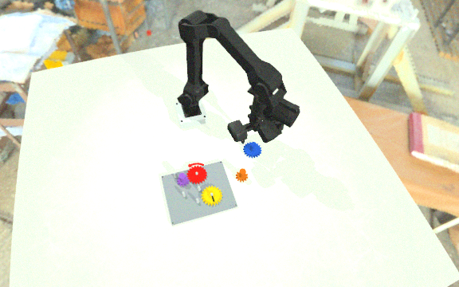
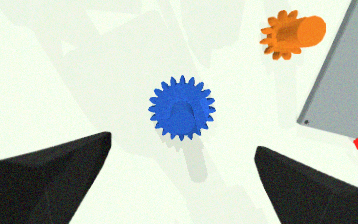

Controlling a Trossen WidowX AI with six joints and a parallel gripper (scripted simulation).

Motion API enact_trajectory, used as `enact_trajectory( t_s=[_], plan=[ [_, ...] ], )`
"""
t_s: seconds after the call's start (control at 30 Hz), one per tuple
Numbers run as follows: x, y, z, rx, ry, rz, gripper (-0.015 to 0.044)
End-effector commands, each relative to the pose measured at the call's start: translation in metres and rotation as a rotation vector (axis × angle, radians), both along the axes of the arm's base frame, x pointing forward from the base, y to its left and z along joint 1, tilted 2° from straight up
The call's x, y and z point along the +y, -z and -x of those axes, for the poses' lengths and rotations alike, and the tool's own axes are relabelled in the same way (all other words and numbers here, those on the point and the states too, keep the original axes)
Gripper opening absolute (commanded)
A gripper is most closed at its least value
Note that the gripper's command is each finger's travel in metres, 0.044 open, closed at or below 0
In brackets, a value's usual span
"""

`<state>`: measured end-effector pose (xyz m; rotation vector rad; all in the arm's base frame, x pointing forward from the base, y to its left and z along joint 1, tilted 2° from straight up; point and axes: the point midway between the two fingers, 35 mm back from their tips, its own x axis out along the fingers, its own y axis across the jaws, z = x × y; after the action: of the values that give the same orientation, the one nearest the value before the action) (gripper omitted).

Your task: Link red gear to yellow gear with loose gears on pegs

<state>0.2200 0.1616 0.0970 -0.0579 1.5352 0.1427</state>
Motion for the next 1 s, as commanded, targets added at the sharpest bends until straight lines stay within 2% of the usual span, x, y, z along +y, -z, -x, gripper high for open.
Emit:
enact_trajectory(
  t_s=[0.0,0.17,0.97],
  plan=[
    [0.001,0.005,0.000,-0.003,0.018,-0.002,0.0440],
    [0.002,0.021,-0.001,-0.003,0.018,-0.002,0.0440],
    [0.004,0.049,-0.002,-0.003,0.018,-0.002,0.0440]
  ],
)
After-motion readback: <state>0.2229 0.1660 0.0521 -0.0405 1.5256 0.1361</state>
